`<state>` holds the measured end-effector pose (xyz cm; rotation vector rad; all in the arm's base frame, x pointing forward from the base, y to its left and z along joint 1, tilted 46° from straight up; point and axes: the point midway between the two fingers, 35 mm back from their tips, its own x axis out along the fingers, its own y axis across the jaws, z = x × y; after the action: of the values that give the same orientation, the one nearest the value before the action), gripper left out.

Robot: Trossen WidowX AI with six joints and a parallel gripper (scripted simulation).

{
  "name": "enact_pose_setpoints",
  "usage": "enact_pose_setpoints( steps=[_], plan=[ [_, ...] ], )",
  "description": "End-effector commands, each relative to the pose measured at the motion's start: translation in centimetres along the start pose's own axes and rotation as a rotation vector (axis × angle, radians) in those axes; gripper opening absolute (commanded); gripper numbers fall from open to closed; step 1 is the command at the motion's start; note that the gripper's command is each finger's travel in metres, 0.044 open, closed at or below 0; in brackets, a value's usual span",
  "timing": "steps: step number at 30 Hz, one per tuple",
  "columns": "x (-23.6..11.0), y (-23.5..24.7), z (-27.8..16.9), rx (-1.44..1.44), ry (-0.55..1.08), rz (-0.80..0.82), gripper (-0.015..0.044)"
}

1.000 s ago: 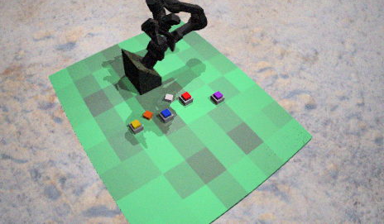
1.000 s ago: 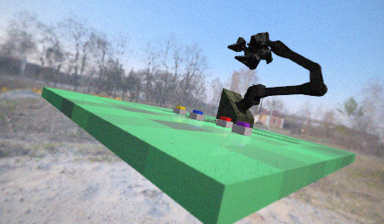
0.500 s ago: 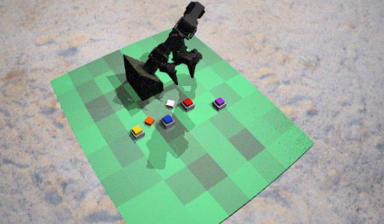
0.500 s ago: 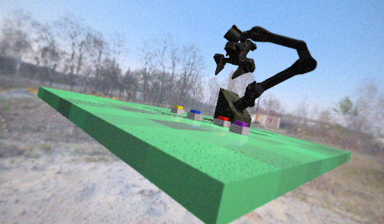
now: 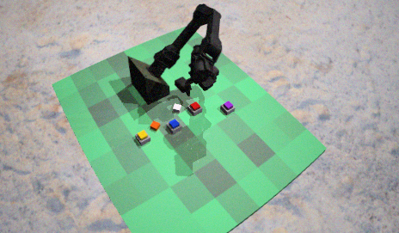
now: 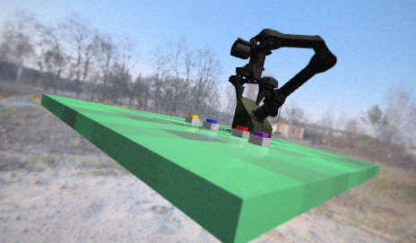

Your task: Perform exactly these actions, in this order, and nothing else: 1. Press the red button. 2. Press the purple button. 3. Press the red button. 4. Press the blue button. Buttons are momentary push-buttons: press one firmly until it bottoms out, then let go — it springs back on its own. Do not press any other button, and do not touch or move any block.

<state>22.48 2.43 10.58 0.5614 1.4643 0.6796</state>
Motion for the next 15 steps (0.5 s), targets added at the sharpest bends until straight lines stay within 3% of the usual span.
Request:
enact_pose_setpoints(
  steps=[1,5,13,15],
  plan=[
    [1.2,-0.1,0.0,0.008,0.019,-0.004,0.0348],
    [6.1,0.0,-0.1,0.007,0.019,-0.001,0.0242],
    [6.3,0.0,-0.2,0.007,0.019,0.0,0.0032],
    [6.3,0.0,-0.2,0.007,0.019,0.0,0.002]
  ],
)
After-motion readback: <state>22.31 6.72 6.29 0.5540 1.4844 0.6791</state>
